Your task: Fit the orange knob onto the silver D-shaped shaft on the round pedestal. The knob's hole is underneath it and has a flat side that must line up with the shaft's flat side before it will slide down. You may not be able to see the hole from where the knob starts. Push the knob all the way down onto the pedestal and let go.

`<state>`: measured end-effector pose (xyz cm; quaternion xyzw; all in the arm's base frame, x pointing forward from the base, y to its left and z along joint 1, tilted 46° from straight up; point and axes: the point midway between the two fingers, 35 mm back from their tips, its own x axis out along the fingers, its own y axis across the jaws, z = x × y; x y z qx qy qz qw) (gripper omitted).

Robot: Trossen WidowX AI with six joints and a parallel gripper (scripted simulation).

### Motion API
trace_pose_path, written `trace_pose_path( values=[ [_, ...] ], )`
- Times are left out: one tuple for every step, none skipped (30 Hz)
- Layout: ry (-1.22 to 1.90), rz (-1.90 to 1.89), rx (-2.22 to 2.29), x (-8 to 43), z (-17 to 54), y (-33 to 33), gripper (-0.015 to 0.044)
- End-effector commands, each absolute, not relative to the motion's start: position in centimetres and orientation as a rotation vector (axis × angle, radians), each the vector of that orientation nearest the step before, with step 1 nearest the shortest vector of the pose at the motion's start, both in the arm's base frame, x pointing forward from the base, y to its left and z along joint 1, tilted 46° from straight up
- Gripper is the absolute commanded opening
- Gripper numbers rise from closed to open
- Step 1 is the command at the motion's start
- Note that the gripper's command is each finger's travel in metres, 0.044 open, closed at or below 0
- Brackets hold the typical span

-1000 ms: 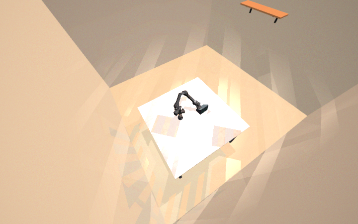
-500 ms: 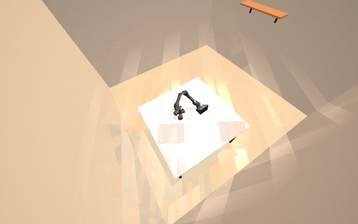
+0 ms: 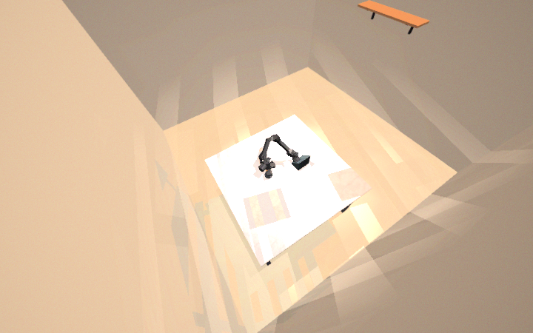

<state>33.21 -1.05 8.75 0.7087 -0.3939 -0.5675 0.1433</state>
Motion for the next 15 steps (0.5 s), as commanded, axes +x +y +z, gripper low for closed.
trace_pose_path(
  values=[
    [-1.081,-1.649,2.02,33.31,8.84,-0.8,0.0],
    [-1.048,-1.655,2.0,33.32,8.84,-0.8,0.0],
    [-1.008,-1.663,1.975,33.34,8.82,-0.8,0.0],
    [-0.963,-1.671,1.948,33.37,8.79,-0.81,0.0],
    [-0.932,-1.676,1.928,33.39,8.75,-0.84,0.0],
    [-0.924,-1.677,1.923,33.39,8.73,-0.87,0.0],
    [-0.922,-1.677,1.921,33.39,8.7,-0.9,0.0],
    [-0.922,-1.677,1.921,33.37,8.69,-0.93,0.0],
    [-0.922,-1.677,1.921,33.35,8.68,-0.96,0.0],
    [-0.922,-1.677,1.921,33.33,8.67,-0.98,0.0],
    [-0.922,-1.677,1.921,33.31,8.65,-1.0,0.0],
    [-0.922,-1.677,1.921,33.27,8.66,-1.01,0.0],
    [-0.922,-1.677,1.921,33.26,8.68,-1.0,0.0],
    [-0.922,-1.677,1.921,33.26,8.7,-0.99,0.0],
    [-0.922,-1.677,1.921,33.27,8.61,-1.08,0.0]
  ],
)
